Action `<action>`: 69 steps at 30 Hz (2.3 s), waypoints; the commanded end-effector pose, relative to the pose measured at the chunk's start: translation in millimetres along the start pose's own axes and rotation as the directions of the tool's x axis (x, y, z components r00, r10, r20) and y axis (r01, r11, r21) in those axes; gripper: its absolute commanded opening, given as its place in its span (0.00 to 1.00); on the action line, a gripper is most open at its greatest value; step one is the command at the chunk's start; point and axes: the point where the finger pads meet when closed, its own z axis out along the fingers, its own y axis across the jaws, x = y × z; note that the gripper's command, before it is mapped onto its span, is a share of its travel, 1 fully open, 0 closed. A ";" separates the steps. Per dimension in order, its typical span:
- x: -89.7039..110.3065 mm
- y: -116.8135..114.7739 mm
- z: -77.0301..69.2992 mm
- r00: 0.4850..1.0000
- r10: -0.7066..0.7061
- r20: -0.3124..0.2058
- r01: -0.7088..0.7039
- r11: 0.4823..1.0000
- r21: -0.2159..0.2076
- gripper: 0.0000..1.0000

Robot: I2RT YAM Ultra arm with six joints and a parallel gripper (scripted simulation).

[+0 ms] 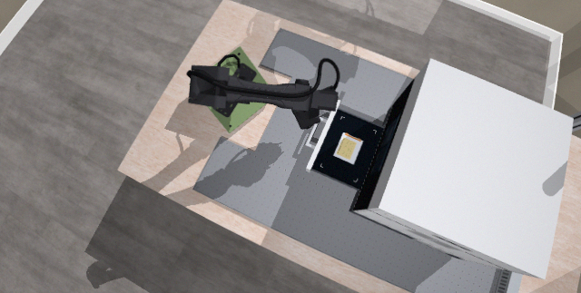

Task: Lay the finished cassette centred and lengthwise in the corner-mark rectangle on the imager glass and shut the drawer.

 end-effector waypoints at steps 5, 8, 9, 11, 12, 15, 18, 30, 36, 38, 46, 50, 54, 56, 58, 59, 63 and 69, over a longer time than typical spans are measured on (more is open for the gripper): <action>-3.9 -6.1 -3.3 0.969 -0.236 0.068 0.232 0.971 0.062 0.35; -3.9 -6.1 -3.3 0.941 -0.331 0.074 0.325 0.942 0.083 0.35; -3.9 -6.1 -3.3 0.929 -0.362 0.076 0.355 0.931 0.090 0.35; -3.9 -6.1 -3.2 0.903 -0.422 0.078 0.414 0.904 0.104 0.35; -4.0 -6.1 -3.2 0.888 -0.452 0.079 0.443 0.890 0.111 0.35; -4.0 -6.2 -3.2 0.839 -0.538 0.080 0.526 0.840 0.133 0.35; -4.1 -6.2 -3.3 0.802 -0.593 0.080 0.579 0.802 0.147 0.35; -6.9 -9.3 -7.9 0.744 -0.663 0.082 0.644 0.745 0.173 0.35; -7.1 -8.8 -8.1 0.743 -0.664 0.083 0.646 0.744 0.172 0.35; -6.9 -7.9 -5.1 0.744 -0.664 0.074 0.648 0.744 0.161 0.35; -4.6 -1.9 12.7 0.737 -0.672 0.072 0.661 0.739 0.135 0.35; -6.3 -3.7 16.9 0.738 -0.671 0.073 0.658 0.740 0.139 0.35; -12.5 -9.9 14.2 0.740 -0.668 0.079 0.652 0.742 0.159 0.35; -6.0 -2.4 23.1 0.737 -0.672 0.072 0.660 0.739 0.135 0.35; -6.3 -2.6 25.7 0.737 -0.672 0.073 0.660 0.739 0.135 0.35; -6.5 -2.6 27.0 0.737 -0.672 0.073 0.660 0.739 0.135 0.35; -7.1 -2.9 32.2 0.737 -0.672 0.073 0.660 0.739 0.135 0.35; -8.0 -3.2 38.7 0.737 -0.672 0.073 0.660 0.739 0.135 0.35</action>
